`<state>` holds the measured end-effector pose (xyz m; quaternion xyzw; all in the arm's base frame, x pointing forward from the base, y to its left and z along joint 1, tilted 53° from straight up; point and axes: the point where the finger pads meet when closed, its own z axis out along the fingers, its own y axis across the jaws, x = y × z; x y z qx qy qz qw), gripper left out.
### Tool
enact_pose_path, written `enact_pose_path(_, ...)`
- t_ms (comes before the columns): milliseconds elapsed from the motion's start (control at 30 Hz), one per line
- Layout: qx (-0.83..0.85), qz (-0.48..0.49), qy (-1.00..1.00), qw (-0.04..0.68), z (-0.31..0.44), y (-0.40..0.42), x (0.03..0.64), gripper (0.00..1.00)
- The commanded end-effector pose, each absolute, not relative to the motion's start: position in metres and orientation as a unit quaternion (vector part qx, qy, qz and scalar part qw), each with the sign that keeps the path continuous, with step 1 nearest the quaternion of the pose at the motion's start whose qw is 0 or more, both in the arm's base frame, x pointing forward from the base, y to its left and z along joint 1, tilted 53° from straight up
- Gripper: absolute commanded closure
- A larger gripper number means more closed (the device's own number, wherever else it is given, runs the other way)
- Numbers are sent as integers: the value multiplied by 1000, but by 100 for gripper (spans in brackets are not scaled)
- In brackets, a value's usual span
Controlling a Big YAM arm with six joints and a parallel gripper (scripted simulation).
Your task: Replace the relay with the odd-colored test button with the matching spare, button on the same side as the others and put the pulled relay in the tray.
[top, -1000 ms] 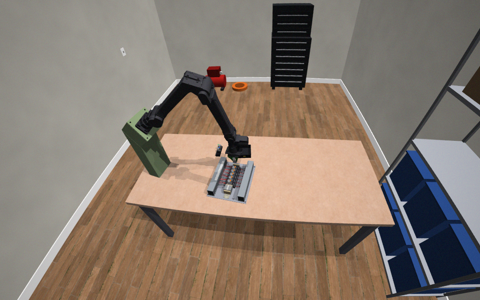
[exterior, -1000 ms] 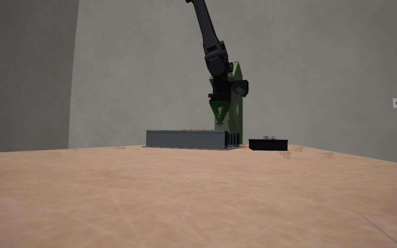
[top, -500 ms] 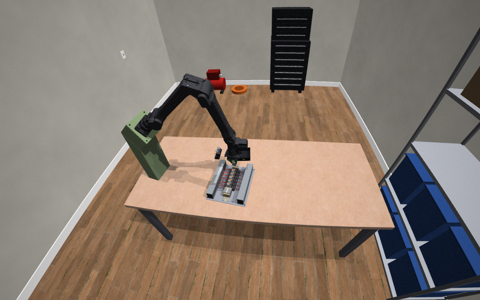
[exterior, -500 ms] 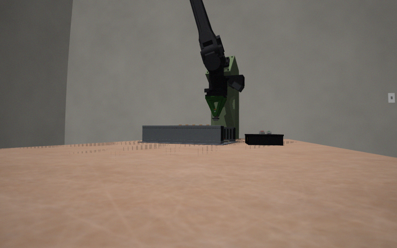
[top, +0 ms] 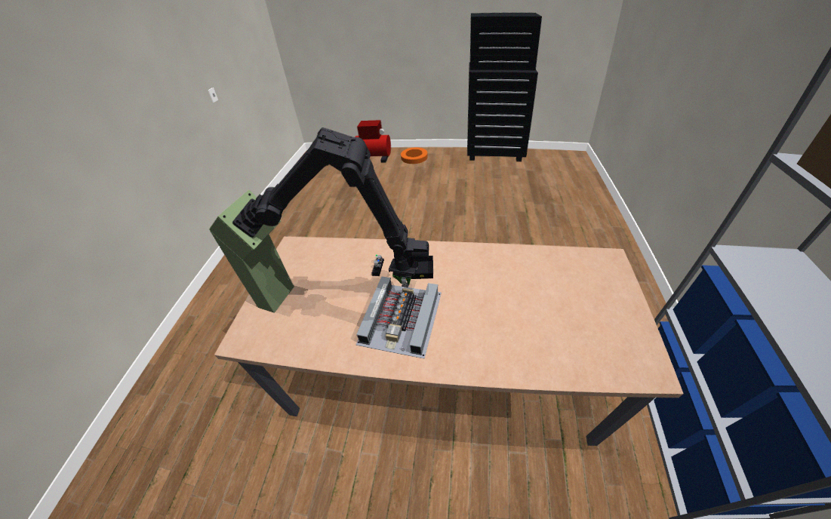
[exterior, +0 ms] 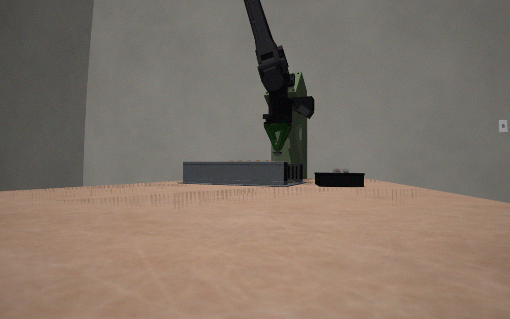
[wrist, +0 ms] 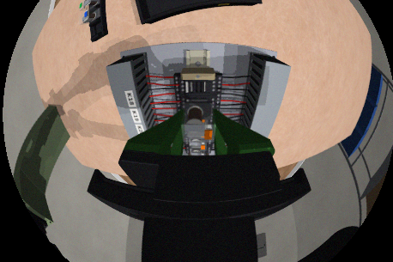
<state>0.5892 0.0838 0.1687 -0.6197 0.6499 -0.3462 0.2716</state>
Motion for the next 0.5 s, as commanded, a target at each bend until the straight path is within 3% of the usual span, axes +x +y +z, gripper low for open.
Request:
enact_pose_path(0,-616,-353,643,287,184,86,595,100)
enact_pose_path(467,-615,-353,646,282,176,81,603,100)
